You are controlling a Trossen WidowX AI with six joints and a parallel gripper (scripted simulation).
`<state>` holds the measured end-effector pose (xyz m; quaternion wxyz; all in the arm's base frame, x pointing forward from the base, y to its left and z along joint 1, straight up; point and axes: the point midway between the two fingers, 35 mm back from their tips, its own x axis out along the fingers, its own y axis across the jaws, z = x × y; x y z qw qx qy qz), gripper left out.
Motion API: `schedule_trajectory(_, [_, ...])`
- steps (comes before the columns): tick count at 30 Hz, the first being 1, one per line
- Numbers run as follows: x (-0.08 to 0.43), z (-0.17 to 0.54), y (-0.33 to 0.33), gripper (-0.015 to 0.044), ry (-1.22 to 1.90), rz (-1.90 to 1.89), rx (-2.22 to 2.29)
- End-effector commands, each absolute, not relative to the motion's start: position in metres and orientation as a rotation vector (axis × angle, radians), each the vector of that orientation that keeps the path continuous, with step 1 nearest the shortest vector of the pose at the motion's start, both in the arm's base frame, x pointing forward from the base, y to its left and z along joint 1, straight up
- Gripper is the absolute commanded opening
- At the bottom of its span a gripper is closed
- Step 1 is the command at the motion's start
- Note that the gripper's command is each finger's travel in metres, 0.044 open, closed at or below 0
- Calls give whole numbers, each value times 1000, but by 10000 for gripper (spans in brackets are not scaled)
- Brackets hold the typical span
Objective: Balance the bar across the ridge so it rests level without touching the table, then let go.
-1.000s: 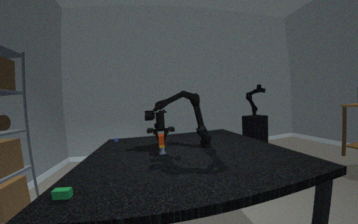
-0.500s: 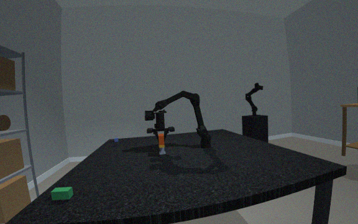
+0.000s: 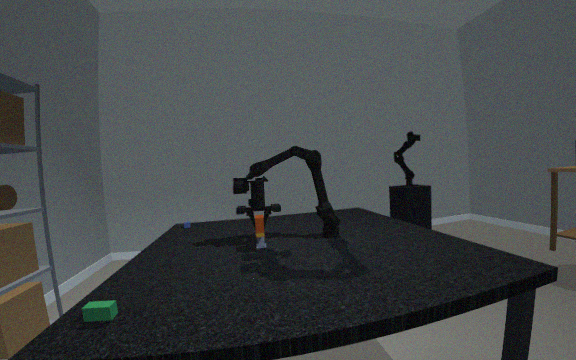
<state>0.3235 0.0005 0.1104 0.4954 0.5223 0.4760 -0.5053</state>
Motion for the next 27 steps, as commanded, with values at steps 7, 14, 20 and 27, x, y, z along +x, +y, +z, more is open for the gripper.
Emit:
schedule_trajectory(7, [323,110,1,0,1159,-1230,1267])
schedule_trajectory(14, [324,111,0,0,1153,-1224,1266])
schedule_trajectory(20, [324,111,0,0,1153,-1224,1266])
schedule_trajectory(27, [324,111,0,0,1153,-1224,1266])
